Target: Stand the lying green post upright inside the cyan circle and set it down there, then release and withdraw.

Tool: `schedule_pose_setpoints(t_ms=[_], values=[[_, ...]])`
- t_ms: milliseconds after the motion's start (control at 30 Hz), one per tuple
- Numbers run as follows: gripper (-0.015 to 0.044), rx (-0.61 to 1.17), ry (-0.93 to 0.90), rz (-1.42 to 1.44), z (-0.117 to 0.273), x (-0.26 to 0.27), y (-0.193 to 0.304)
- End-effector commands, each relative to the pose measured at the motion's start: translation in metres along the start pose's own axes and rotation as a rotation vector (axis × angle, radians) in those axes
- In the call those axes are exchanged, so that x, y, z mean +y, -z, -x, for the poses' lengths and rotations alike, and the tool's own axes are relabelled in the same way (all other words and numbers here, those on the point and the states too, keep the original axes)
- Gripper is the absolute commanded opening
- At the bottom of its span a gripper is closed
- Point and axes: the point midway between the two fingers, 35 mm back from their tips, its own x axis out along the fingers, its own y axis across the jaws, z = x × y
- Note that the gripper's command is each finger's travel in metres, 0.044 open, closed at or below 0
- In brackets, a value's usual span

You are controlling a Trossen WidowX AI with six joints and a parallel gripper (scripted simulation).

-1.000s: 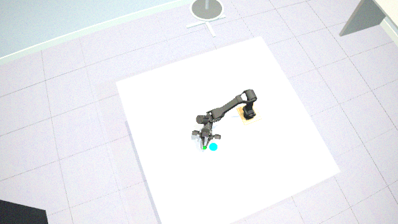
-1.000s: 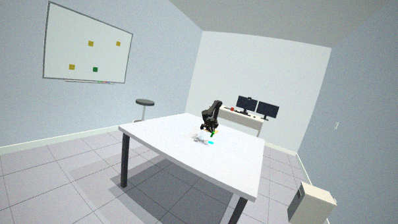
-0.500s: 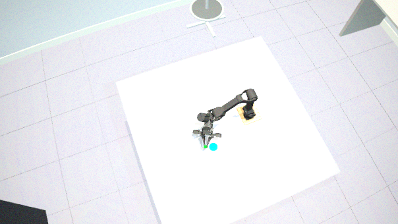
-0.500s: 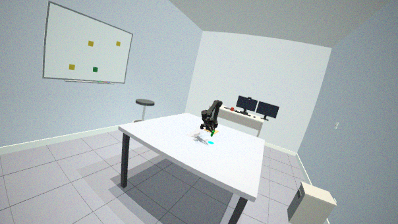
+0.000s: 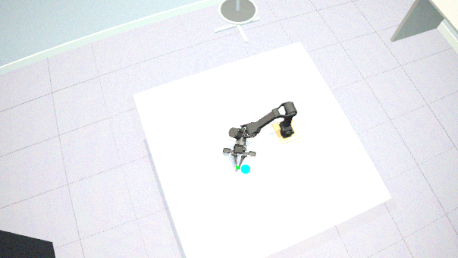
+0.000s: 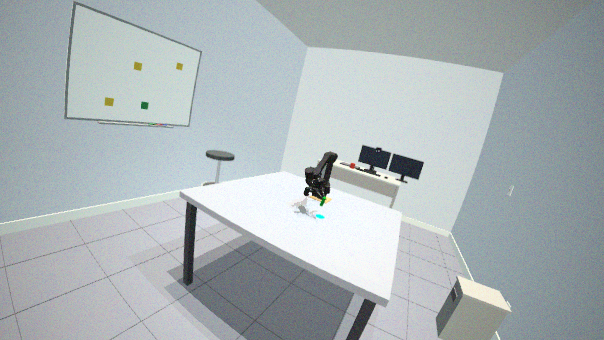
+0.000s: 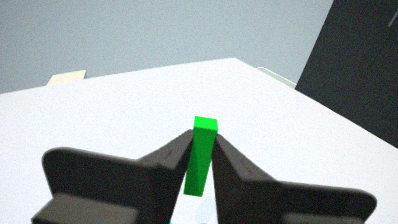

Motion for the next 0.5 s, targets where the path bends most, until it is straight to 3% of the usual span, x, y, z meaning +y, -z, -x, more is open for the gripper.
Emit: schedule_pose_setpoints(t_ms=[0, 467], values=[[0.0023, -0.019, -0.011, 0.002, 0.003, 0.003, 0.000], [0.0023, -0.079, -0.039, 0.027, 0.013, 0.011, 0.002]])
